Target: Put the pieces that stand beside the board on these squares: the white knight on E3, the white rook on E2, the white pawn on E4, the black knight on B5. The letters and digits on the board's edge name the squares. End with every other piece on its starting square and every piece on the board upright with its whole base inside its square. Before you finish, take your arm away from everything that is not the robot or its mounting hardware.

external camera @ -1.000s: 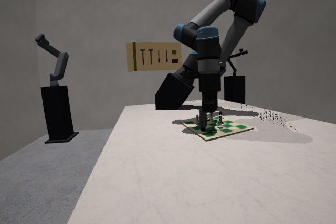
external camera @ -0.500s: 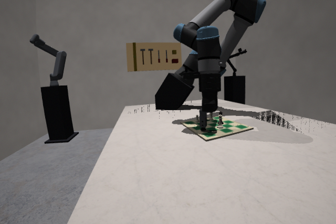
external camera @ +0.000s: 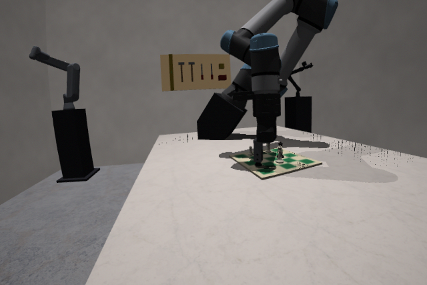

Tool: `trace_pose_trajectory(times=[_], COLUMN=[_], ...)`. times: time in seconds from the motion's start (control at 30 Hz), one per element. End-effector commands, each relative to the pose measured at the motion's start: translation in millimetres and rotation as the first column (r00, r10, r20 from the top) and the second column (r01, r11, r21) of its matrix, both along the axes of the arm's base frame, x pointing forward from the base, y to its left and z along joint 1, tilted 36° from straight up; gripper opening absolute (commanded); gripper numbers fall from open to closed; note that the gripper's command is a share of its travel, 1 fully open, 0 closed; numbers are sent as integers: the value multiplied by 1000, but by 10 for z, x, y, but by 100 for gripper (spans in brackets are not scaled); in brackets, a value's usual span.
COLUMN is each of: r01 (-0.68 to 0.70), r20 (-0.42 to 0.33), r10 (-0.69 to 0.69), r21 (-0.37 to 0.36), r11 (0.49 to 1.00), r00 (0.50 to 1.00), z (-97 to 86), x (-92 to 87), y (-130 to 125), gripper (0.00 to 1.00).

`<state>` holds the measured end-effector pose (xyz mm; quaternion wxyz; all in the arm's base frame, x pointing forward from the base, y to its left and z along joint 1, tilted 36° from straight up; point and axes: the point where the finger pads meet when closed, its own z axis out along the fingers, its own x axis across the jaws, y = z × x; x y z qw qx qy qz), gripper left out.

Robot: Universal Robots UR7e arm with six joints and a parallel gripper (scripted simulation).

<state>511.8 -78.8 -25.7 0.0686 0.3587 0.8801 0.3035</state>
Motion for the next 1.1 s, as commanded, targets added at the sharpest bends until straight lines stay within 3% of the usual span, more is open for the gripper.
trace_pose_trajectory(times=[0.0, 1.07], r01=[0, 0], r20=[1, 1], r10=[0, 0], r21=[-1, -1], r11=[1000, 1000], r00=[1000, 1000], z=[0, -26], x=[4, 15], y=[-2, 13], gripper=[0, 0])
